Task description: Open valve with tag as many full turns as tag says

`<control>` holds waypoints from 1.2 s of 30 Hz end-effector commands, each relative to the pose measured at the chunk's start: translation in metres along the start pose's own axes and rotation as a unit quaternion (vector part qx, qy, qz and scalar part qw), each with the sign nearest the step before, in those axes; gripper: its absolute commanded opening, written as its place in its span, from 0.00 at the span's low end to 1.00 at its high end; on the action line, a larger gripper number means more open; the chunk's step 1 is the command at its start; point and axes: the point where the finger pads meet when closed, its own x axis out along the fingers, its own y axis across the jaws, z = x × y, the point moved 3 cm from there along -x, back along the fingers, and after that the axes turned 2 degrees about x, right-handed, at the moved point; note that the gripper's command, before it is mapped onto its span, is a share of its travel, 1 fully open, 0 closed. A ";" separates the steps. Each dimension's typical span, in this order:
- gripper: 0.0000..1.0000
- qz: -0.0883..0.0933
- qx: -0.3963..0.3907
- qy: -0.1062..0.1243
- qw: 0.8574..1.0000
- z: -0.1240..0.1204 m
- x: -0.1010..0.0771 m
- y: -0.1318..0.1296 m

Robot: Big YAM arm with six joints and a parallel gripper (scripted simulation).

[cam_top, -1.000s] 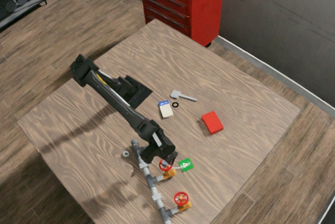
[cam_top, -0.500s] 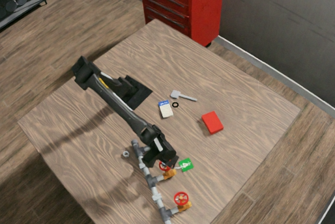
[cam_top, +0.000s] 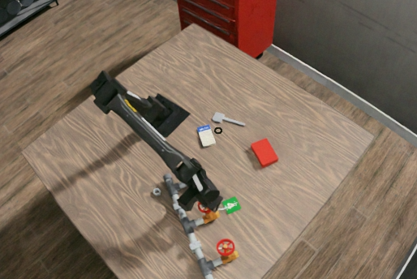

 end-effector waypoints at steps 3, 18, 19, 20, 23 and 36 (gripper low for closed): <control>0.00 -0.001 0.002 -0.001 1.000 0.003 0.005 0.001; 0.00 -0.003 0.000 -0.001 1.000 0.003 0.004 0.000; 0.00 -0.003 0.000 -0.001 1.000 0.003 0.004 0.000; 0.00 -0.003 0.000 -0.001 1.000 0.003 0.004 0.000; 0.00 -0.003 0.000 -0.001 1.000 0.003 0.004 0.000; 0.00 -0.003 -0.026 -0.001 1.000 0.003 0.004 0.000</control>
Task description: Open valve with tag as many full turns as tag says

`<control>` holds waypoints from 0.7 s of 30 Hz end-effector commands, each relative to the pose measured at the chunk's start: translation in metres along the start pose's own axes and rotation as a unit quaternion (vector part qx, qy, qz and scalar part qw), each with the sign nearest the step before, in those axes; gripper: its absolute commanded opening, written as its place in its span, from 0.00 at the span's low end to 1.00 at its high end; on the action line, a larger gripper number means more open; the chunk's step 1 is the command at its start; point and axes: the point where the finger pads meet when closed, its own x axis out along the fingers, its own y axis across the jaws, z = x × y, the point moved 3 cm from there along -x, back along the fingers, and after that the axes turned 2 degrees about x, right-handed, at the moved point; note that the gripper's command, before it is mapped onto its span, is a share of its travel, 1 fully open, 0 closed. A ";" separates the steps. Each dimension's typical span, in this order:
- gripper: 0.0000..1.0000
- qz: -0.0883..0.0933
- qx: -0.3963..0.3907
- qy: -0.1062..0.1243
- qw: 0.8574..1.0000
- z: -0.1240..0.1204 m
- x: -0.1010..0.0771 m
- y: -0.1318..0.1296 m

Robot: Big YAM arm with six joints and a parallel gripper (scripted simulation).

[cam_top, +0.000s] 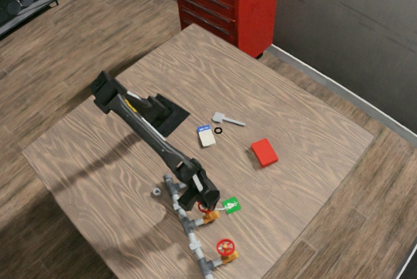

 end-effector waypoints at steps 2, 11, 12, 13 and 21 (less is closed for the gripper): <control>0.00 -0.004 -0.041 -0.002 0.999 0.003 0.004 0.000; 0.00 -0.004 -0.151 -0.002 0.989 0.004 0.004 0.000; 0.00 -0.004 -0.151 -0.002 0.989 0.004 0.004 0.000; 0.00 -0.004 -0.170 -0.002 0.985 0.004 0.004 0.000; 0.00 0.001 -0.285 -0.003 0.959 0.004 0.004 0.001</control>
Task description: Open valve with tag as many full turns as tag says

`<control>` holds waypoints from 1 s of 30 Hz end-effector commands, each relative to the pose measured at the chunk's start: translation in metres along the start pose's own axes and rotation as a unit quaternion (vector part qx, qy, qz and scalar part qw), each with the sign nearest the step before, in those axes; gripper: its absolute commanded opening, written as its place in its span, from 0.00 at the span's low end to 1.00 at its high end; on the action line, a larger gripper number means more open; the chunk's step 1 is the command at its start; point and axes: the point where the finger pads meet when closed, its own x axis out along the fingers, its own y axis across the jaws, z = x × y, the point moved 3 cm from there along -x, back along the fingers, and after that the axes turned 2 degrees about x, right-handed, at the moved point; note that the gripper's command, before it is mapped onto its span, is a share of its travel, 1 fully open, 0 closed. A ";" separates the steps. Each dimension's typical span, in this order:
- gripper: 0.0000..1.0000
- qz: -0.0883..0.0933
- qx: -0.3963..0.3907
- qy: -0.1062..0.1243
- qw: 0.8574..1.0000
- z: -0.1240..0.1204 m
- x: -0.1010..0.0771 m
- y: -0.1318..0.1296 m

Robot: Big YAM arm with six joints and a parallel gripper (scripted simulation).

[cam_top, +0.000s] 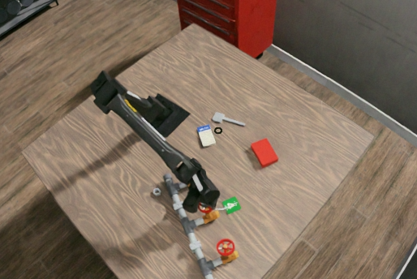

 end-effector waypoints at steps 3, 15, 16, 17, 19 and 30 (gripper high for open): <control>0.00 0.002 -0.201 -0.004 0.980 0.004 0.004 0.000; 0.00 0.003 -0.394 -0.006 0.919 0.004 0.004 0.000; 0.00 0.003 -0.413 -0.006 0.911 0.004 0.004 0.000; 0.00 0.003 -0.432 -0.006 0.902 0.004 0.004 0.000; 0.00 0.003 -0.472 -0.006 0.882 0.004 0.004 0.000; 0.00 0.001 -0.677 -0.007 0.736 0.004 0.004 0.001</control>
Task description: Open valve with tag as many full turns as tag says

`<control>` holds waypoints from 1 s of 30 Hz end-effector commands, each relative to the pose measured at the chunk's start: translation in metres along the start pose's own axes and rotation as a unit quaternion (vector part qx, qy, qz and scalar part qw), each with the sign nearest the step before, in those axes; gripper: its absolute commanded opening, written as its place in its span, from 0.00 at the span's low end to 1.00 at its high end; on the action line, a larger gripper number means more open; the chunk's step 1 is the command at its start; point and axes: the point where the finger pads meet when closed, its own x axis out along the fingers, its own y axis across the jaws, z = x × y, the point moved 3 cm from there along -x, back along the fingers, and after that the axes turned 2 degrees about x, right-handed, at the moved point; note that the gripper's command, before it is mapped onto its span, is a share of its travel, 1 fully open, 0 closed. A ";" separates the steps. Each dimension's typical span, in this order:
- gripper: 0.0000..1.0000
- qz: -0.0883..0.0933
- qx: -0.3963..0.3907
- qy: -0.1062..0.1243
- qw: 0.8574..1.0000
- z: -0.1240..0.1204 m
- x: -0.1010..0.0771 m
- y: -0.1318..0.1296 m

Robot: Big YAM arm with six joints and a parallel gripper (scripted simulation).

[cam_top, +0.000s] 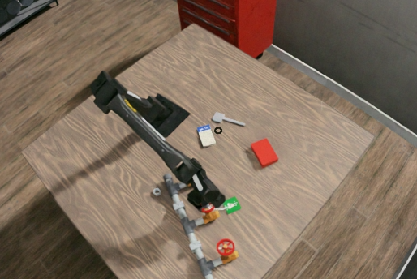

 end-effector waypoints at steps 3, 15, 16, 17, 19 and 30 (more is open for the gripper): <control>0.00 -0.002 -0.219 -0.008 0.976 0.002 0.004 -0.002; 0.00 -0.004 -0.476 -0.006 0.880 0.003 0.003 -0.002; 0.00 -0.004 -0.497 -0.006 0.868 0.003 0.003 -0.002; 0.00 -0.004 -0.517 -0.005 0.856 0.003 0.004 -0.002; 0.00 -0.004 -0.558 -0.005 0.830 0.003 0.004 -0.002; 0.00 -0.001 -0.689 -0.002 0.725 0.003 0.003 -0.002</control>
